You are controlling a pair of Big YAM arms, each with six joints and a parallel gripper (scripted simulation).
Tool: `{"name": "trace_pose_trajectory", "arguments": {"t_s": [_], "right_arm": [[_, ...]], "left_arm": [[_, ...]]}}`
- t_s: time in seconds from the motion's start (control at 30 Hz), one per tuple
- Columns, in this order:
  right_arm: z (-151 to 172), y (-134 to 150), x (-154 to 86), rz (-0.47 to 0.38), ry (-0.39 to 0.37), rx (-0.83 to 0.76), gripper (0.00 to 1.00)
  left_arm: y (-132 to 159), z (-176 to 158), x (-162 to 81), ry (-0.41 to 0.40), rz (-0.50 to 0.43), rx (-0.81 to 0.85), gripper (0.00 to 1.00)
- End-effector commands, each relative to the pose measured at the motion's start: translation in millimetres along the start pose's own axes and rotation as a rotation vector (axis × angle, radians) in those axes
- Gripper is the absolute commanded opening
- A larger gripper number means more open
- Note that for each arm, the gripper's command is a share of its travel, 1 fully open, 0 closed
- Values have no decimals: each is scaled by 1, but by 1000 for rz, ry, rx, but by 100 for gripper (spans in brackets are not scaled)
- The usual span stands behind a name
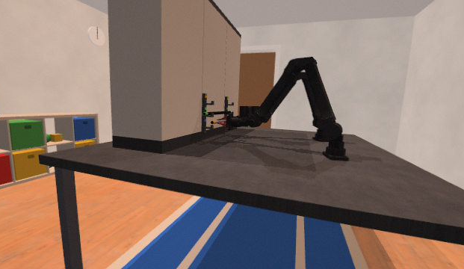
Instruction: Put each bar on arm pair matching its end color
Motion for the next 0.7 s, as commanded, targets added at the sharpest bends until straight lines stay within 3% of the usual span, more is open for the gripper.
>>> {"name": "trace_pose_trajectory", "arguments": {"t_s": [0.0, 0.67], "right_arm": [[-39, 16, 3, 35, 80, 8, 0], [-38, 17, 3, 35, 80, 8, 0]], "left_arm": [[-4, 54, 1, -109, -1, -18, 0], [-6, 53, 2, -109, -1, -18, 0]]}}
Point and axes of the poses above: on each arm, the point where the finger pads meet when closed, its own x axis out along the fingers, its own z axis across the jaws, y = z × x, the point moved 1 cm from there along -x, back along the fingers, and after that the axes turned 10 degrees about -x, right-handed, at the moved point
